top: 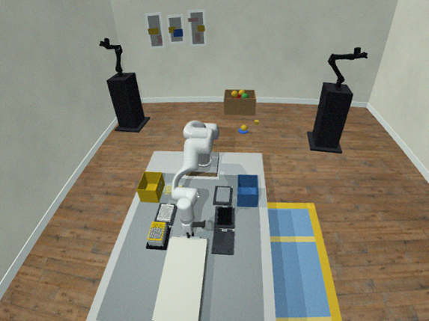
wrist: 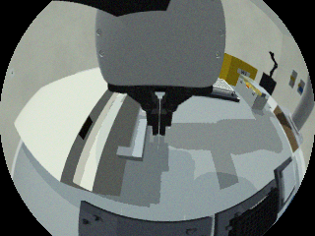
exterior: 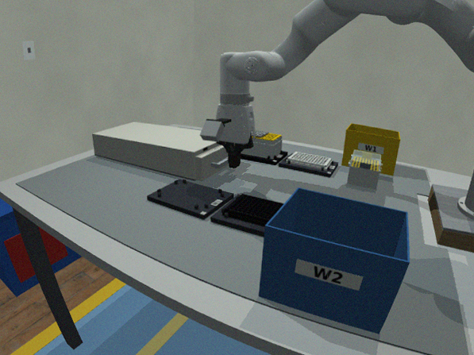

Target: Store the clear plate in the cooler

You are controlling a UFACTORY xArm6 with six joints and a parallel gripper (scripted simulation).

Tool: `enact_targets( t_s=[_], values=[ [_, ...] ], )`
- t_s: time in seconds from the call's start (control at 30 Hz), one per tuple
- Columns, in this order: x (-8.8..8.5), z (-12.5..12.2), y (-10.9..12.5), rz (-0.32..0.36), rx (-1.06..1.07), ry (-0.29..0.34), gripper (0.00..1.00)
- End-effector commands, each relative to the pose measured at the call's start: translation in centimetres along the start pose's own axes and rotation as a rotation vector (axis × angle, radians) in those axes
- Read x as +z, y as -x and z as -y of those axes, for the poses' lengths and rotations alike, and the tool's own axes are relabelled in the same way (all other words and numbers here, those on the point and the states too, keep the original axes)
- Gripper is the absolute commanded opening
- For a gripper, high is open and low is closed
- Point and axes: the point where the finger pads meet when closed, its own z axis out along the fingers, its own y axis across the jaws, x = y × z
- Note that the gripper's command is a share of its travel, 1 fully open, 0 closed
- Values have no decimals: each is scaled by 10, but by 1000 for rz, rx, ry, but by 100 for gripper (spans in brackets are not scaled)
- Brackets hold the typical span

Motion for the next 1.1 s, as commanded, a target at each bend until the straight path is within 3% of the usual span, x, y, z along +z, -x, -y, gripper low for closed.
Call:
enact_targets(
  t_s=[0.0, 1.07],
  values=[
    [-6, -4, 0, 1, 0, 25, 0],
    [-4, 43, 0, 1, 0, 24, 0]
  ],
)
